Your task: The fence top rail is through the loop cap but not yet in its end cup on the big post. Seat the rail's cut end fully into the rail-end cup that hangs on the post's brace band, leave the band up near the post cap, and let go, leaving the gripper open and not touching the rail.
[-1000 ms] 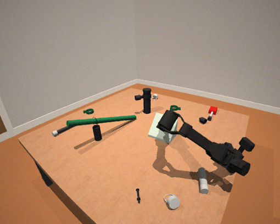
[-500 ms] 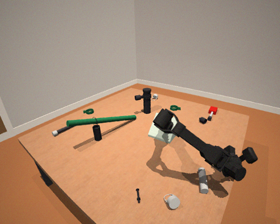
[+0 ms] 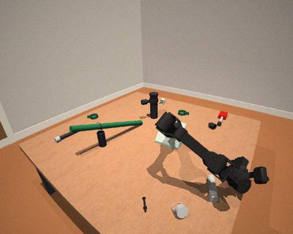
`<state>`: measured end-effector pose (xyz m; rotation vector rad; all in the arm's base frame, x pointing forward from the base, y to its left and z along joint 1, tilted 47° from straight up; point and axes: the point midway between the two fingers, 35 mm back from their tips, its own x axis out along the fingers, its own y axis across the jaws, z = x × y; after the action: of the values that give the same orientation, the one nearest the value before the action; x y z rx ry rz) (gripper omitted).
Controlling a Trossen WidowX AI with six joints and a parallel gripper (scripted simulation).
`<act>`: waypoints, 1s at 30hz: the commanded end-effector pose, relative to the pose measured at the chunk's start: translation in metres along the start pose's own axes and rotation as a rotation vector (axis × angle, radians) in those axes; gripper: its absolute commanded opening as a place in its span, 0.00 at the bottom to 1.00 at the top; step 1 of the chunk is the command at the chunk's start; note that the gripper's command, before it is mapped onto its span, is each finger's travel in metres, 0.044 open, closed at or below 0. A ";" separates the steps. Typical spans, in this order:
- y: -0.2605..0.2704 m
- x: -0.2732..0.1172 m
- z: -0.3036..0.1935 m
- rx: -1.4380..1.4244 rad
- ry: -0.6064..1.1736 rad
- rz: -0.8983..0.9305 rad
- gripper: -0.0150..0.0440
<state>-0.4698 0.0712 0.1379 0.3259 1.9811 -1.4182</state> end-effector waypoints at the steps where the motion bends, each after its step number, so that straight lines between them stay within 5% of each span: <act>1: 0.001 -0.006 -0.009 0.063 0.036 -0.004 1.00; 30: -0.015 -0.084 -0.095 0.755 0.281 -0.231 1.00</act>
<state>-0.4545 0.1545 0.2095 0.6566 1.6736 -2.2728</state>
